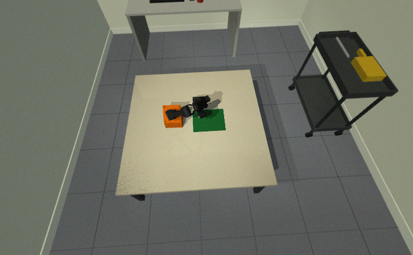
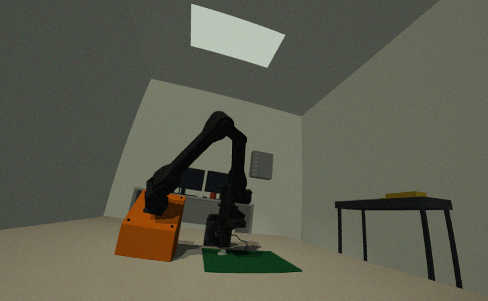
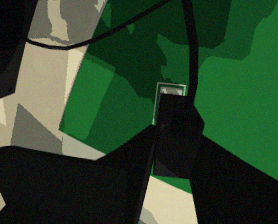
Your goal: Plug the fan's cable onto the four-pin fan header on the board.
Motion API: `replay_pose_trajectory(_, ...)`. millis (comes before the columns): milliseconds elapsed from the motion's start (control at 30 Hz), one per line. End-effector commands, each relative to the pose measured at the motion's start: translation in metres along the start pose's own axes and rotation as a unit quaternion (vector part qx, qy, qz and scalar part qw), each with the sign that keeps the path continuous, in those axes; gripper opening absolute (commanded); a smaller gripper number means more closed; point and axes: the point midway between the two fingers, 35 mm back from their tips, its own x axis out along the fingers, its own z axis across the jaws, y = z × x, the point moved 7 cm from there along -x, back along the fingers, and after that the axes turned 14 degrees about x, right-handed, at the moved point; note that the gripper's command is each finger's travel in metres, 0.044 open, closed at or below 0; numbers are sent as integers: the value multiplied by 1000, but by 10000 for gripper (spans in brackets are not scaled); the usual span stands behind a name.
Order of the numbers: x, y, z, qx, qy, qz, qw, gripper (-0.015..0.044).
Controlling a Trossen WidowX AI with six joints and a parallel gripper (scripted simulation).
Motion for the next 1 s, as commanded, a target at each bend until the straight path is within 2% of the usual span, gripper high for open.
replay_pose_trajectory(0,-1,-3,-1,7,0,-2,1000,0)
replay_pose_trajectory(967,-1,1,-1,-8,0,-1,1000,0)
